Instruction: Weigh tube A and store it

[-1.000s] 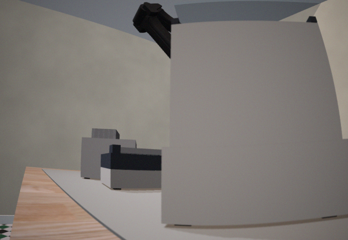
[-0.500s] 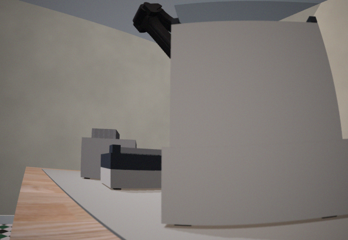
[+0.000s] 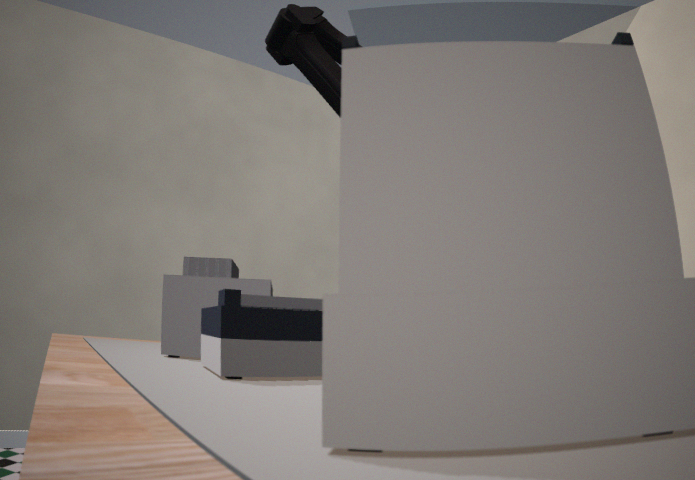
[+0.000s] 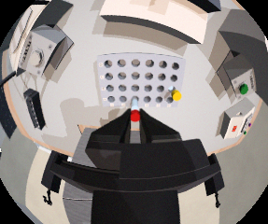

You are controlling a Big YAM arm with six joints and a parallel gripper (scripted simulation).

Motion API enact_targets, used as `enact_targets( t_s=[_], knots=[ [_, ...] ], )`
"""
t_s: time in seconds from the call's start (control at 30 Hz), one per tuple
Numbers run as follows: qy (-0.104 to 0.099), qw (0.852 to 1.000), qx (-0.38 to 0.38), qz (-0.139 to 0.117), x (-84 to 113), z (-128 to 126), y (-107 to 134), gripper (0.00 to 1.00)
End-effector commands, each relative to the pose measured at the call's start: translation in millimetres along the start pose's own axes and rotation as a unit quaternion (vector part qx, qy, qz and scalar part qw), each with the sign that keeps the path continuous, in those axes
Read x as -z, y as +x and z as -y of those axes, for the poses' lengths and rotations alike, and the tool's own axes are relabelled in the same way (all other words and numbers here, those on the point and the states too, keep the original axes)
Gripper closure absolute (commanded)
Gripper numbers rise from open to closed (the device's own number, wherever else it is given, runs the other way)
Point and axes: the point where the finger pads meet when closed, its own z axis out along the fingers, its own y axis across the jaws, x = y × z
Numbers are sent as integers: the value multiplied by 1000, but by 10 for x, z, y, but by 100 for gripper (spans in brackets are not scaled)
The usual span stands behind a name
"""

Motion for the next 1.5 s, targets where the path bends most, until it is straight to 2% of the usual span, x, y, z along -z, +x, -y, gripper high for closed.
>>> enact_targets(
  t_s=[0.0,0.63,1.47],
  knots=[
    [-1,1000,13,-4,172,12,94,91],
    [0,1000,5,-2,434,13,83,91],
    [0,1000,5,-1,443,11,71,91]
  ],
)
